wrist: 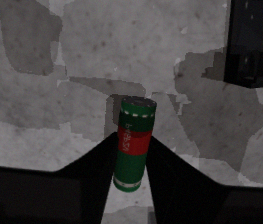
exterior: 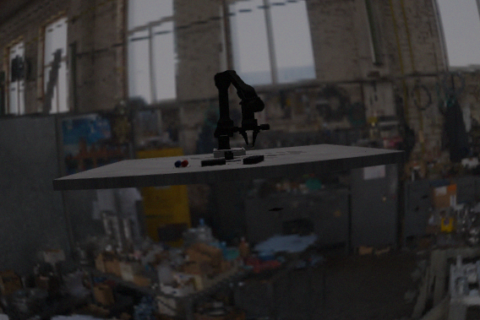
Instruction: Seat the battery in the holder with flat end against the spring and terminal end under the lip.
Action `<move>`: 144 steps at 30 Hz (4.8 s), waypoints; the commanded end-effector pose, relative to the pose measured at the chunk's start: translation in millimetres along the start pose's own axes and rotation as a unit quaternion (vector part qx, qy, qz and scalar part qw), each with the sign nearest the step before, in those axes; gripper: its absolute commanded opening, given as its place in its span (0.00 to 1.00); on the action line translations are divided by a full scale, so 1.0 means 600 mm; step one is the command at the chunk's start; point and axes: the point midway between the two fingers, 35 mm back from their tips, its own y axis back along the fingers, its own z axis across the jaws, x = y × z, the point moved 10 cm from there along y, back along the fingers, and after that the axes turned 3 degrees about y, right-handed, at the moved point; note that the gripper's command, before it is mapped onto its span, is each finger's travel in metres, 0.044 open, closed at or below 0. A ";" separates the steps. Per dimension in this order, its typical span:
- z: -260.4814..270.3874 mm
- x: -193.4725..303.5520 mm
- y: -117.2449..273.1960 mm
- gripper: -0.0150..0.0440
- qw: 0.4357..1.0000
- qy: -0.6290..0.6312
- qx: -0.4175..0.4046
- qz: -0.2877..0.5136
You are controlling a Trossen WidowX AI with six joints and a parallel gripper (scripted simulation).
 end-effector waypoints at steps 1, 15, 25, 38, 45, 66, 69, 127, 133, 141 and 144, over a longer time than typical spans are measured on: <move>-0.001 0.002 0.018 0.38 1.000 0.000 -0.001 0.000; -0.092 -0.109 0.049 0.38 0.997 0.075 0.003 -0.004; -0.159 -0.154 0.065 0.38 0.993 0.115 0.008 -0.006; -0.153 -0.177 0.013 0.38 0.989 0.113 0.013 0.089; -0.152 -0.184 -0.008 0.38 0.986 0.112 0.014 0.125; -0.148 -0.211 -0.026 0.38 0.977 0.110 0.016 0.183; -0.147 -0.216 -0.029 0.38 0.975 0.110 0.017 0.193; -0.138 -0.274 -0.055 0.38 0.962 0.108 0.019 0.250; -0.139 -0.269 -0.054 0.38 0.965 0.108 0.018 0.237; -0.140 -0.262 -0.053 0.38 0.970 0.109 0.017 0.218; -0.141 -0.260 -0.053 0.38 0.971 0.109 0.016 0.212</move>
